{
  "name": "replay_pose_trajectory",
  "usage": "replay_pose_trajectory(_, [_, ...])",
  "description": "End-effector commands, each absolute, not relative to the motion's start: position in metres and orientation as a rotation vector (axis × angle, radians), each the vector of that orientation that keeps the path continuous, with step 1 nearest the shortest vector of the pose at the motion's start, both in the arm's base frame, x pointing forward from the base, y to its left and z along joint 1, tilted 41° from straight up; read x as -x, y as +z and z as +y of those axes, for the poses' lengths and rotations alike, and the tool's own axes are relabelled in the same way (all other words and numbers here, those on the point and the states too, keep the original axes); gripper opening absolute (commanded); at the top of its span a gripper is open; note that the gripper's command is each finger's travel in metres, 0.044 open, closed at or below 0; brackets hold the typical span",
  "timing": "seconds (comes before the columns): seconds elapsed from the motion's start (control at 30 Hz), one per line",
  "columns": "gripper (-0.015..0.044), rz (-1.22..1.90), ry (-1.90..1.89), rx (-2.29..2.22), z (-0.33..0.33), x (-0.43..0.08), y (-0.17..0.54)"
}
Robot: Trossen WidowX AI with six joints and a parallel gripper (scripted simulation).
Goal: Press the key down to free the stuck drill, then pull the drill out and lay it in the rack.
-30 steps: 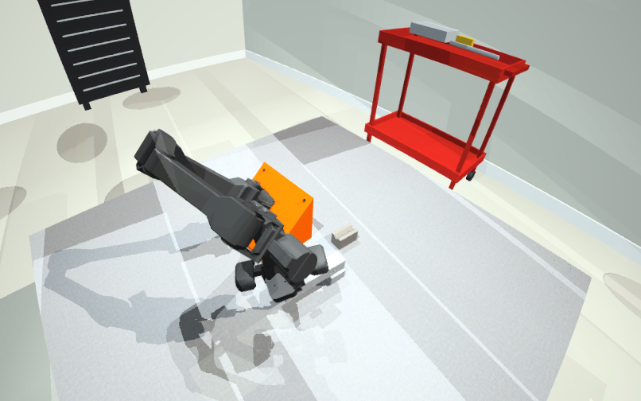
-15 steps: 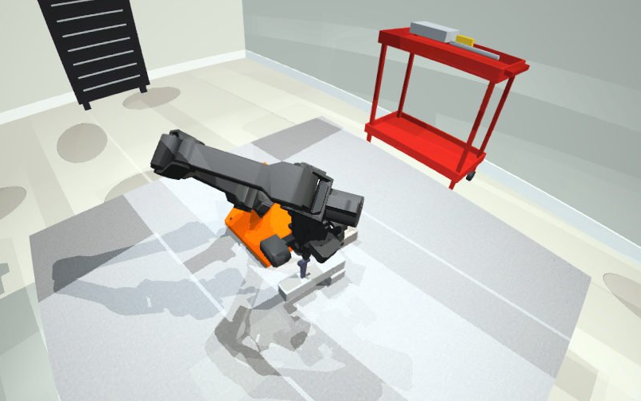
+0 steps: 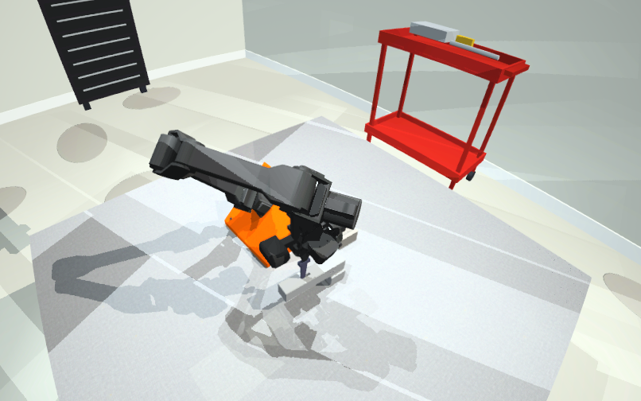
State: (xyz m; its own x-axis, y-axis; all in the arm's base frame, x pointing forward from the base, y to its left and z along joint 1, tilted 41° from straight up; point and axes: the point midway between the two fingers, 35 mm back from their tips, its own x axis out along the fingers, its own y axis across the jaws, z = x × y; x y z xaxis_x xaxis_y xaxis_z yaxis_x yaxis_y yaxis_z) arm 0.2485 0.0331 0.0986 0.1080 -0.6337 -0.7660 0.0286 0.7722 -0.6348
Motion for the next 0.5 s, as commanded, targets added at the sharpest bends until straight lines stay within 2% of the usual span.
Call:
replay_pose_trajectory(0.0, [0.0,1.394,-0.524,0.545,0.0308,-0.2486,0.0962])
replay_pose_trajectory(0.47, [0.0,1.394,-0.525,0.545,0.027,-0.2522,0.092])
